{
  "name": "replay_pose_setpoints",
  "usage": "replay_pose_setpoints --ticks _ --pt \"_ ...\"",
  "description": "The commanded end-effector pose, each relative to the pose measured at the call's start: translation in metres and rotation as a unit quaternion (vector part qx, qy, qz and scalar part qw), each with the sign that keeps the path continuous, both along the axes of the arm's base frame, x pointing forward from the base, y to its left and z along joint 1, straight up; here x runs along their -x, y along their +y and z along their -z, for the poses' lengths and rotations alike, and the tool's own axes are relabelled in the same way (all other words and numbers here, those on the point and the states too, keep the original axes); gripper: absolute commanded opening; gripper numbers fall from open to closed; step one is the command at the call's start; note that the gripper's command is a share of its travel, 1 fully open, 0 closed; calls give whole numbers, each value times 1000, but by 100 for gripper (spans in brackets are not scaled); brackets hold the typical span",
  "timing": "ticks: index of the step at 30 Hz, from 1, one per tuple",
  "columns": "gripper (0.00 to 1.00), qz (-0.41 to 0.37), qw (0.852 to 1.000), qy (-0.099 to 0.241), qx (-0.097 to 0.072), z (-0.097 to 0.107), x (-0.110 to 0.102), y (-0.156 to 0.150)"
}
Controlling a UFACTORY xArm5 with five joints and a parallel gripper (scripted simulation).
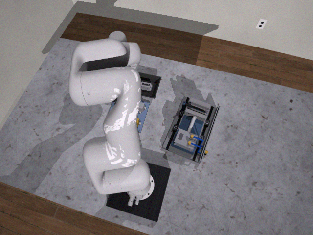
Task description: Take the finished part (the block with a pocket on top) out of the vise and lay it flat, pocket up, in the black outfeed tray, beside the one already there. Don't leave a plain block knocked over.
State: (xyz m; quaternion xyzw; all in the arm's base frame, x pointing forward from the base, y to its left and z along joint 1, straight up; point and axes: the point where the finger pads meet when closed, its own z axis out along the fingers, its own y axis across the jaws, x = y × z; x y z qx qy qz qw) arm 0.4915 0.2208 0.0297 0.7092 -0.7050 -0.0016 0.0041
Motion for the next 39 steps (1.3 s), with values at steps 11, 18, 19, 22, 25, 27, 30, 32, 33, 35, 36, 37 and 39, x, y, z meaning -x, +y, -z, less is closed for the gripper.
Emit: replay_pose_setpoints --ticks 11,18,19,22,25,27,30,32,33,35,36,37,39 --pt "0 0 1000 -2 -1 -2 -1 1" --pt "0 0 1000 -2 -1 -1 -1 1" --pt "0 0 1000 -2 -1 -1 -1 1" --pt "0 0 1000 -2 -1 0 -1 1" --pt "0 0 1000 -2 -1 1 -1 1" --pt "0 0 1000 -2 -1 1 -1 1" --pt "0 0 1000 -2 -1 2 -1 1" --pt "0 0 1000 -2 -1 3 -1 1" --pt "0 0 1000 -2 -1 4 -1 1" --pt "0 0 1000 -2 -1 5 -1 1" --pt "0 0 1000 -2 -1 5 -1 1" --pt "0 0 1000 -2 -1 6 -1 1" --pt "0 0 1000 -2 -1 7 -1 1"
